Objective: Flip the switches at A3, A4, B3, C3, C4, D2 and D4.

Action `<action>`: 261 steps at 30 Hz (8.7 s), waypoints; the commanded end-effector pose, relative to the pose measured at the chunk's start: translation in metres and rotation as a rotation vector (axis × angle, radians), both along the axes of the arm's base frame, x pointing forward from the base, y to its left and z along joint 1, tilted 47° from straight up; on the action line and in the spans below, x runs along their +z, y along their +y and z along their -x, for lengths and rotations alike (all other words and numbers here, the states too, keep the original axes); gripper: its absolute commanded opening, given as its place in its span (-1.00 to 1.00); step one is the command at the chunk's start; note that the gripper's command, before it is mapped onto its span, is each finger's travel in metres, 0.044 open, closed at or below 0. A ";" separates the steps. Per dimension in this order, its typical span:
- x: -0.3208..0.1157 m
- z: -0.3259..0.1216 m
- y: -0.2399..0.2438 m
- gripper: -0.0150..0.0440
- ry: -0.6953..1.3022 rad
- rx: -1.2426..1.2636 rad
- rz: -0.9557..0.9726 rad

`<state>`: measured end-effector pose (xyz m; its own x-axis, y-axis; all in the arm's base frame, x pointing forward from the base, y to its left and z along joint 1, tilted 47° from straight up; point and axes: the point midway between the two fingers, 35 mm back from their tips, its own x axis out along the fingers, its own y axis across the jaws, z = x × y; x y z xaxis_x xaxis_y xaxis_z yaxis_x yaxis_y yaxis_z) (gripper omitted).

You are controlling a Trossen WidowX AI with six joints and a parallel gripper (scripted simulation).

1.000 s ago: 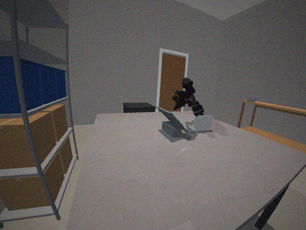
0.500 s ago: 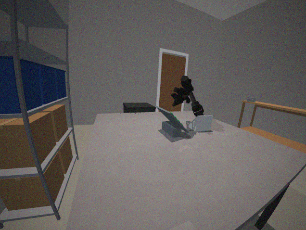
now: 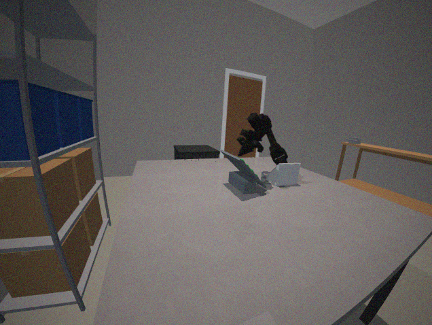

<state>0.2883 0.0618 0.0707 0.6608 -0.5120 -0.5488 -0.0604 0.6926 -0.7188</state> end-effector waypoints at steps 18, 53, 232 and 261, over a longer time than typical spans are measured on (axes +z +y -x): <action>-0.011 -0.009 -0.007 -0.49 0.007 0.005 0.003; -0.012 -0.010 -0.008 -0.49 0.007 0.005 0.003; -0.041 0.056 -0.003 -0.49 0.046 -0.032 0.005; -0.055 0.039 -0.017 -0.49 0.045 -0.033 0.006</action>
<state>0.2492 0.0448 0.0175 0.6210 -0.5364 -0.5715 -0.0632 0.6925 -0.7186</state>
